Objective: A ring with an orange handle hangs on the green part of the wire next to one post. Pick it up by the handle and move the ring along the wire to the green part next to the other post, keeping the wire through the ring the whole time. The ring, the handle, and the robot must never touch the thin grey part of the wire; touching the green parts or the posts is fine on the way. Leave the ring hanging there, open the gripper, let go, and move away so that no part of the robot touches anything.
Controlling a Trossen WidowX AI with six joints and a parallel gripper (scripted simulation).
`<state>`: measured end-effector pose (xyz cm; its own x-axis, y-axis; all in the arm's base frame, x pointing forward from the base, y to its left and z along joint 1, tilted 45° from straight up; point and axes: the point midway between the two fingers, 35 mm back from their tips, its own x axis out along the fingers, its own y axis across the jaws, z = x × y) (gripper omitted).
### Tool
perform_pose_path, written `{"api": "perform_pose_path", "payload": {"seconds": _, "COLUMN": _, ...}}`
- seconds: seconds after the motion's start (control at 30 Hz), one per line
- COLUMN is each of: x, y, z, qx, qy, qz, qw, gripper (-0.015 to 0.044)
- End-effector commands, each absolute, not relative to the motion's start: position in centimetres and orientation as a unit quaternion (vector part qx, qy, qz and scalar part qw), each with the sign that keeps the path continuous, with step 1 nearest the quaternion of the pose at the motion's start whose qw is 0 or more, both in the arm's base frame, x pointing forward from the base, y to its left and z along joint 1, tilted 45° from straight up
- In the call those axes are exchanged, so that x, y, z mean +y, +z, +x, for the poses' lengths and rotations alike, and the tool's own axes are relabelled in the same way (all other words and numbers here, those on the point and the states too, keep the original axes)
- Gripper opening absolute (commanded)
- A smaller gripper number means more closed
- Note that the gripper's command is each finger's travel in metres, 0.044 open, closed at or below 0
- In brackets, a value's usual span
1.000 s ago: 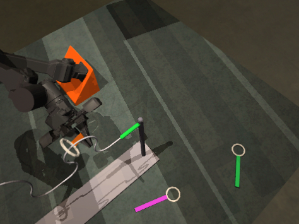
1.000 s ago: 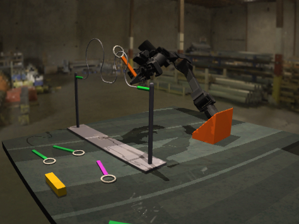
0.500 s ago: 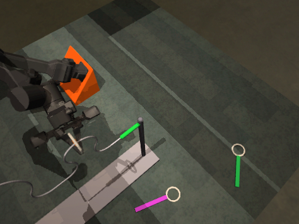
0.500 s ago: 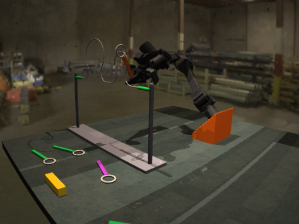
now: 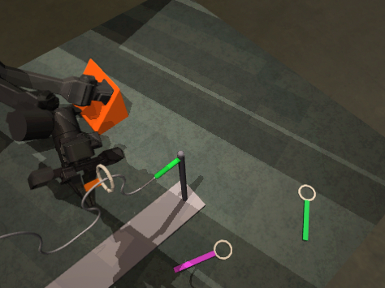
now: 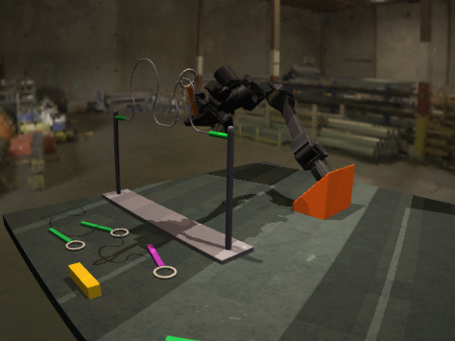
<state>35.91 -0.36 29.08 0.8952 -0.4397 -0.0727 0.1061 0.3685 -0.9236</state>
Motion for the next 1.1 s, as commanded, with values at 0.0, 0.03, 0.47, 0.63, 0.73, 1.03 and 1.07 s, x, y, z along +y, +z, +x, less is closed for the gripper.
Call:
{"api": "perform_pose_path", "payload": {"seconds": 0.0, "x": -0.8, "y": 29.6, "z": 35.8, "qx": 0.148, "qy": -0.179, "qz": -0.577, "qw": 0.783, "gripper": -0.015}}
{"api": "perform_pose_path", "payload": {"seconds": 0.03, "x": -0.8, "y": 29.8, "z": 35.8, "qx": 0.146, "qy": -0.181, "qz": -0.586, "qw": 0.776, "gripper": -0.015}}
{"api": "perform_pose_path", "payload": {"seconds": 0.47, "x": -1.2, "y": 32.0, "z": 35.8, "qx": 0.112, "qy": -0.206, "qz": -0.696, "qw": 0.679, "gripper": -0.015}}
{"api": "perform_pose_path", "payload": {"seconds": 0.63, "x": -1.2, "y": 32.9, "z": 35.8, "qx": 0.099, "qy": -0.215, "qz": -0.734, "qw": 0.637, "gripper": -0.015}}
{"api": "perform_pose_path", "payload": {"seconds": 0.73, "x": -1.1, "y": 33.4, "z": 35.8, "qx": 0.09, "qy": -0.219, "qz": -0.755, "qw": 0.611, "gripper": -0.015}}
{"api": "perform_pose_path", "payload": {"seconds": 1.03, "x": -0.7, "y": 34.9, "z": 35.8, "qx": 0.065, "qy": -0.232, "qz": -0.814, "qw": 0.529, "gripper": -0.015}}
{"api": "perform_pose_path", "payload": {"seconds": 1.07, "x": -0.6, "y": 35.0, "z": 35.7, "qx": 0.062, "qy": -0.233, "qz": -0.82, "qw": 0.519, "gripper": -0.015}}
